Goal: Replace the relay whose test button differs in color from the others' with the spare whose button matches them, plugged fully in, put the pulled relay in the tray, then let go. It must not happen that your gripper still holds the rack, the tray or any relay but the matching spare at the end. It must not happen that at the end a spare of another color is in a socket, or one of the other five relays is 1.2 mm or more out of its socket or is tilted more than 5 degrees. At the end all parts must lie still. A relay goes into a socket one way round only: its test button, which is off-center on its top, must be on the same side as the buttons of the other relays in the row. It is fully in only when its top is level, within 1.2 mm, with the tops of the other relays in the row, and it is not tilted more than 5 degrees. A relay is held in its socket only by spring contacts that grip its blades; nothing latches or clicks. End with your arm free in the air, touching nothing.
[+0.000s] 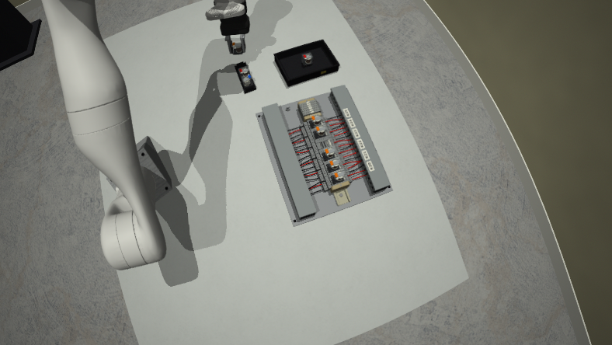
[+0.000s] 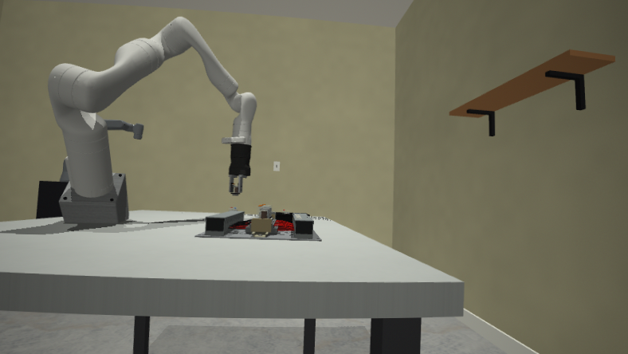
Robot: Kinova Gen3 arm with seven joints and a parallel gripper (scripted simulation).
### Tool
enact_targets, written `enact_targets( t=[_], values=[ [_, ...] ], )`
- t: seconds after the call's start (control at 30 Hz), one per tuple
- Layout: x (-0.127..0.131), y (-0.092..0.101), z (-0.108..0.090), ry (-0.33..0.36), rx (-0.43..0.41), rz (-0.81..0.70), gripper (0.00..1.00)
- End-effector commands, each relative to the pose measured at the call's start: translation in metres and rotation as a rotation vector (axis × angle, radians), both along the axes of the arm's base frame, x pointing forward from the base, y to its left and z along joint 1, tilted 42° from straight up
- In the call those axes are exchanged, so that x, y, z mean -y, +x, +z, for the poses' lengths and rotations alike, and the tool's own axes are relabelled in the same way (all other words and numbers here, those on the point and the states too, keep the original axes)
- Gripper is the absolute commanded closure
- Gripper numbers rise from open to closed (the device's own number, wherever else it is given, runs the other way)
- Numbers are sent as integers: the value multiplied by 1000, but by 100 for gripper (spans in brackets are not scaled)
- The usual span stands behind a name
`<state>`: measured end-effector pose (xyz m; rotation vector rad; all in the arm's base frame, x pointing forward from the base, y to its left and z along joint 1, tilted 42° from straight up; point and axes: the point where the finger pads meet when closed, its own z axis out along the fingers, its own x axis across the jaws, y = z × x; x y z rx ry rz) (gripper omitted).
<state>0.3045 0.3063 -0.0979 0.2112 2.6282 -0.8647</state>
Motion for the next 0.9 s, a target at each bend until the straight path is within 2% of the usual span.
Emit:
enact_targets(
  t=[0.0, 0.47, 0.87],
  values=[
    [-1, 0, 1, -2, -9, 13, 100],
    [-2, 0, 1, -63, -139, 173, 100],
    [-2, 0, 1, -78, -170, 212, 100]
  ],
)
